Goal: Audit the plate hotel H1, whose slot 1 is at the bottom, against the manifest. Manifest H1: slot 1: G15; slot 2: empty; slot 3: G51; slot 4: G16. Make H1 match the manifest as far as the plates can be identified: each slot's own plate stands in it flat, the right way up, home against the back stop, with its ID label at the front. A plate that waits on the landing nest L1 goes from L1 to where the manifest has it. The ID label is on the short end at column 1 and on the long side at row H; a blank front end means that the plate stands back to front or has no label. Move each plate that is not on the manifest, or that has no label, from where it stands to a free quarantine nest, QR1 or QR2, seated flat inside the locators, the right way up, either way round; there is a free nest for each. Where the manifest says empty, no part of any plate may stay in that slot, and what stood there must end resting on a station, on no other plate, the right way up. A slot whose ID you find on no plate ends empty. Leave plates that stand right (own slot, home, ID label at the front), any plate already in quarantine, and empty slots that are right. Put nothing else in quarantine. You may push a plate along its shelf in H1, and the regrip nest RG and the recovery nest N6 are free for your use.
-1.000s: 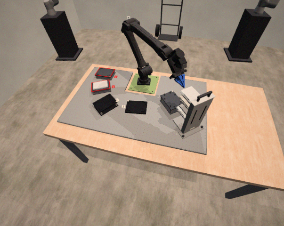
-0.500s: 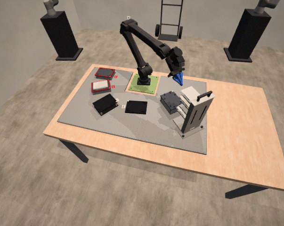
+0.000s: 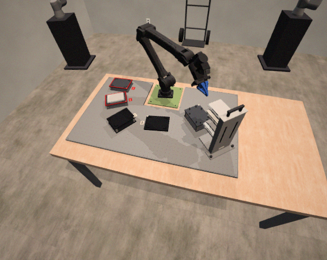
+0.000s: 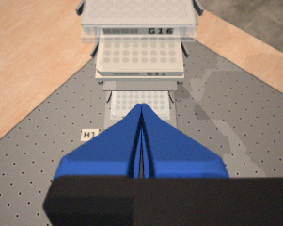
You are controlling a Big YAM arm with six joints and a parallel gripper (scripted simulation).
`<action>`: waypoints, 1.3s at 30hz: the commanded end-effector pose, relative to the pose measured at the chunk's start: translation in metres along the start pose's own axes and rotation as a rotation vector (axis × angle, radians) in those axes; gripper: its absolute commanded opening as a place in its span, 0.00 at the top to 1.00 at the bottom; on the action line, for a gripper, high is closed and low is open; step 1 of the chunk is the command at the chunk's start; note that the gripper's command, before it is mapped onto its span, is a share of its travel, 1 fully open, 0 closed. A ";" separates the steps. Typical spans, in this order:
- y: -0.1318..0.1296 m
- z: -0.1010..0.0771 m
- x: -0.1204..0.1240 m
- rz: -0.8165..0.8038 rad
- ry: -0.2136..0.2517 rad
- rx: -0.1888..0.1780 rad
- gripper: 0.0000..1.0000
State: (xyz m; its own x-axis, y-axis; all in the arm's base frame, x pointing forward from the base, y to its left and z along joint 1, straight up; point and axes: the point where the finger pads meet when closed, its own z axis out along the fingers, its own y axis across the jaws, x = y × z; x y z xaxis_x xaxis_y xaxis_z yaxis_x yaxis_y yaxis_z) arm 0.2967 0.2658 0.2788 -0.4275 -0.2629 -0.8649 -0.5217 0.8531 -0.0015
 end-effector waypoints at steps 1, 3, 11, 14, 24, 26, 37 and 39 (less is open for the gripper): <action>0.004 -0.012 -0.007 0.012 -0.023 -0.013 1.00; 0.004 -0.014 -0.005 0.012 -0.023 -0.013 1.00; 0.004 -0.023 0.000 0.012 -0.022 -0.013 1.00; 0.004 -0.027 0.003 0.012 -0.022 -0.013 1.00; 0.005 -0.042 -0.002 0.017 -0.039 -0.017 1.00; 0.004 -0.041 0.011 0.012 -0.021 -0.013 1.00; 0.003 -0.049 -0.007 0.018 -0.057 -0.013 1.00; 0.003 -0.049 -0.007 0.018 -0.057 -0.013 1.00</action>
State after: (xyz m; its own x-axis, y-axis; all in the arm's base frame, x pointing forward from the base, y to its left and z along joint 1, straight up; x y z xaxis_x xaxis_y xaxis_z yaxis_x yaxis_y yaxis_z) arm 0.2603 0.2432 0.2838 -0.4210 -0.2563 -0.8701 -0.5216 0.8532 0.0011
